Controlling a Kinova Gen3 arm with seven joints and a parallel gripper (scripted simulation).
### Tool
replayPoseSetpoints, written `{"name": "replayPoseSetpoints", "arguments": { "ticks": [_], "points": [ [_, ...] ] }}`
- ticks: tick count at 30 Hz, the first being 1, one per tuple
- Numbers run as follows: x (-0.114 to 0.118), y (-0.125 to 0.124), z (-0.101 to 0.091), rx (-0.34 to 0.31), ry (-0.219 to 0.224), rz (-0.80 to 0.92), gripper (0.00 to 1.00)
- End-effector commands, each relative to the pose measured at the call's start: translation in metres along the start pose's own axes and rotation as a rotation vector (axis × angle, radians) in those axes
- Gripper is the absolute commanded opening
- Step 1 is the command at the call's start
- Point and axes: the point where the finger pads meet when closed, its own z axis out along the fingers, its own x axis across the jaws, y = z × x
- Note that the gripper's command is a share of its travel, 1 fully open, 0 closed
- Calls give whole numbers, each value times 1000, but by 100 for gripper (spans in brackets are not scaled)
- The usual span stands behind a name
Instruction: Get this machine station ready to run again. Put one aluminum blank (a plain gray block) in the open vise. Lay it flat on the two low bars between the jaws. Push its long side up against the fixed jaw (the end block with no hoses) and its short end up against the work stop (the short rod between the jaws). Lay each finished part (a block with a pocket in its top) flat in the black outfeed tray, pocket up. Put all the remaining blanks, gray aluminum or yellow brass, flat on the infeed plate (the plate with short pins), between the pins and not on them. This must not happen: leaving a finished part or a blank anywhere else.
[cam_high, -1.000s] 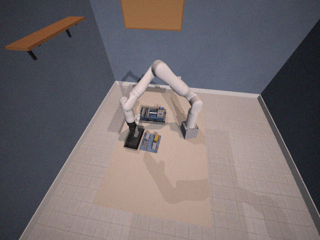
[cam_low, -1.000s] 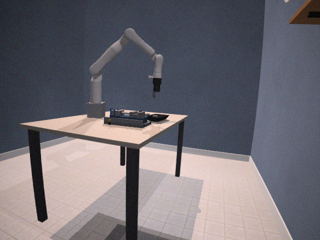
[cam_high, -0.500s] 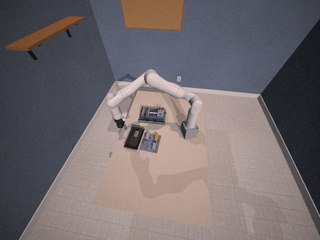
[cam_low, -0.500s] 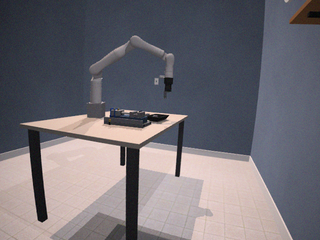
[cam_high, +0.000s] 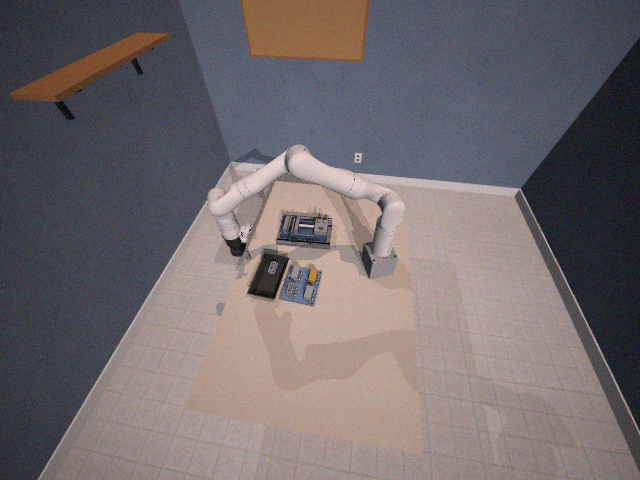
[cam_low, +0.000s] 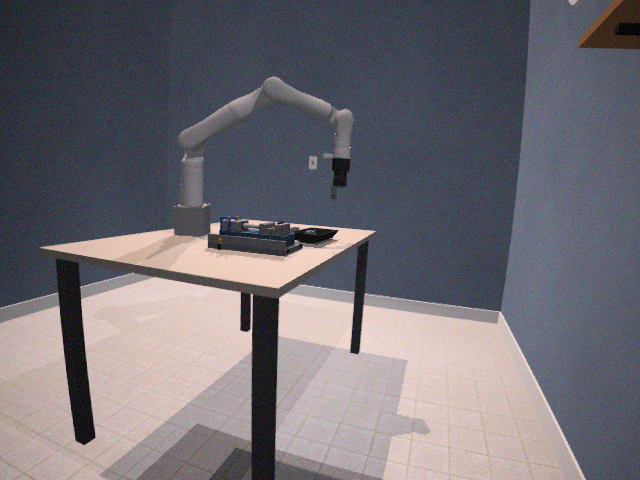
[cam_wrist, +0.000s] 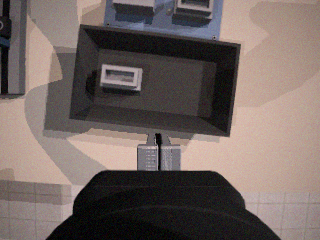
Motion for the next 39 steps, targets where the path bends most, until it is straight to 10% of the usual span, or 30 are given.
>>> {"name": "replayPoseSetpoints", "arguments": {
  "ticks": [1,39],
  "points": [
    [0,1,0,-1,1,0,0],
    [1,2,52,-1,0,0,0]
  ]
}}
